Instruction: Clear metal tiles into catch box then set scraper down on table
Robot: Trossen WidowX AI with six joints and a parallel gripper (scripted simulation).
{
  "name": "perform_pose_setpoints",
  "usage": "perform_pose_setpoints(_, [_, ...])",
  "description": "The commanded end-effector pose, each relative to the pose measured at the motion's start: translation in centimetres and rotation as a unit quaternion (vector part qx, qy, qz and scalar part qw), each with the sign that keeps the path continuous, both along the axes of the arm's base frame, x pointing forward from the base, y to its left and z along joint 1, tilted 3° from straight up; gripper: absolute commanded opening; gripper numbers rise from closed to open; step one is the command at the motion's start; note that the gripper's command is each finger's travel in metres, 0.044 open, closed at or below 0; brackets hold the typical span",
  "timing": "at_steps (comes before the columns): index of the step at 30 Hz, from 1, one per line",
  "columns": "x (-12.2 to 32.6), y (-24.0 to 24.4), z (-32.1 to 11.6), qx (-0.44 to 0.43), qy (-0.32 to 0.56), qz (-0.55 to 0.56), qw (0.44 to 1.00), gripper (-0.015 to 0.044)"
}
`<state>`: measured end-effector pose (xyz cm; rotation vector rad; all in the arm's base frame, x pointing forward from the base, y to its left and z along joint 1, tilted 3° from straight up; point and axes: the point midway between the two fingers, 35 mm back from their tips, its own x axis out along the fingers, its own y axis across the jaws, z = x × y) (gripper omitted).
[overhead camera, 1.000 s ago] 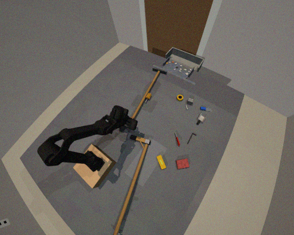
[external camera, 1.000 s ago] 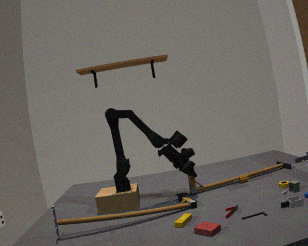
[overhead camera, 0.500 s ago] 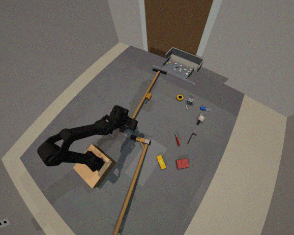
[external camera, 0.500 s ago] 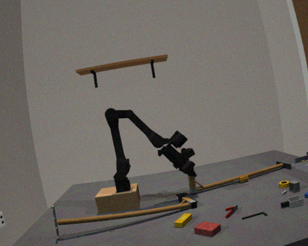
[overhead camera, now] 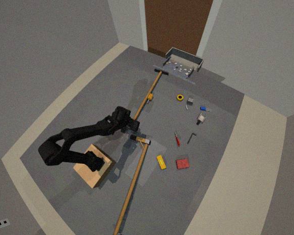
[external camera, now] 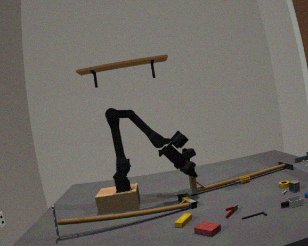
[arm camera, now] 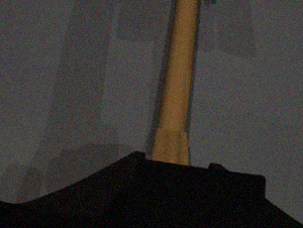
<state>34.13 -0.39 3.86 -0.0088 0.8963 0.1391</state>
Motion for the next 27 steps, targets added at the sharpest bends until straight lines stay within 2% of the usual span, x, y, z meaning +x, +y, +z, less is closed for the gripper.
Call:
perform_pose_setpoints(1, [0.2,-0.7,0.1,-0.002,-0.002,-0.008,1.000,0.0000])
perform_pose_setpoints(27, [0.1,-3.7,0.1,-0.002,0.000,-0.057,0.998,0.0000])
